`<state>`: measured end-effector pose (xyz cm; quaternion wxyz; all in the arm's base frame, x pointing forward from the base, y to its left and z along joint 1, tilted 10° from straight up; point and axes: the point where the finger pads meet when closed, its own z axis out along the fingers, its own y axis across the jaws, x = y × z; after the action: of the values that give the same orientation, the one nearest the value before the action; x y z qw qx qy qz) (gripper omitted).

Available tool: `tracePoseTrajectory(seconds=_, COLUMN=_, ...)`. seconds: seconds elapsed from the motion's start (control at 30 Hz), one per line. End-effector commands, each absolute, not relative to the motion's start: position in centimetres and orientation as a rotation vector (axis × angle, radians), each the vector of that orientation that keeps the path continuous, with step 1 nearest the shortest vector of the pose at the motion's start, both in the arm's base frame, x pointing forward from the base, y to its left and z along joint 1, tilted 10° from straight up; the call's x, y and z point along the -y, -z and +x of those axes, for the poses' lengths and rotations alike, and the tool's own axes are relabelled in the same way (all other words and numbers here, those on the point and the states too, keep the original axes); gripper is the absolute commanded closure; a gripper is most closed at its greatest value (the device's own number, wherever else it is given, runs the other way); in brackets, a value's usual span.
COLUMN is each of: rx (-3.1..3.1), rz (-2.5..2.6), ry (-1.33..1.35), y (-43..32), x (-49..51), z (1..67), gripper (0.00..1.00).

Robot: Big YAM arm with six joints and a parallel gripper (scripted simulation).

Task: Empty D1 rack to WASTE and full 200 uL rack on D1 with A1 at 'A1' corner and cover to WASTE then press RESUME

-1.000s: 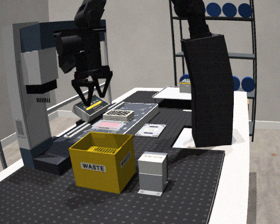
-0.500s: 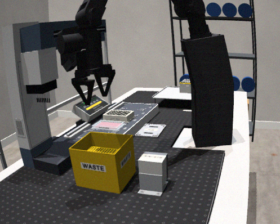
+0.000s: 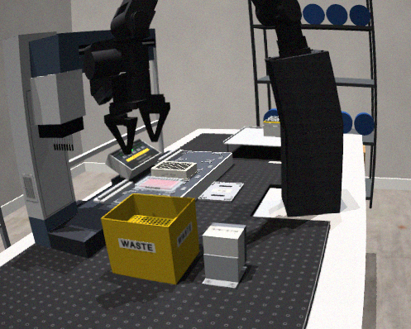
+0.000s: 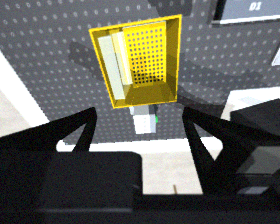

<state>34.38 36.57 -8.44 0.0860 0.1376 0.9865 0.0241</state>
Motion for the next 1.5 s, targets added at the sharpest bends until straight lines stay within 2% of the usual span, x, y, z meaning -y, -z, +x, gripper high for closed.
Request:
tracePoseTrajectory(seconds=0.0, rx=-2.934, rz=0.445, ry=-0.065, y=8.4, x=-36.5, z=34.9, gripper=0.0)
tracePoseTrajectory(seconds=0.53, rx=-2.934, rz=0.443, ry=-0.064, y=8.4, x=-36.5, z=34.9, gripper=0.0)
tracePoseTrajectory(seconds=0.73, rx=-2.926, rz=0.409, ry=-0.094, y=6.2, x=-37.3, z=33.8, gripper=0.0)
tracePoseTrajectory(seconds=0.9, rx=-2.949, rz=0.419, ry=-0.039, y=8.2, x=-36.4, z=33.5, gripper=0.0)
tracePoseTrajectory(seconds=1.47, rx=-2.945, rz=0.422, ry=-0.047, y=8.1, x=-36.5, z=33.8, gripper=0.0)
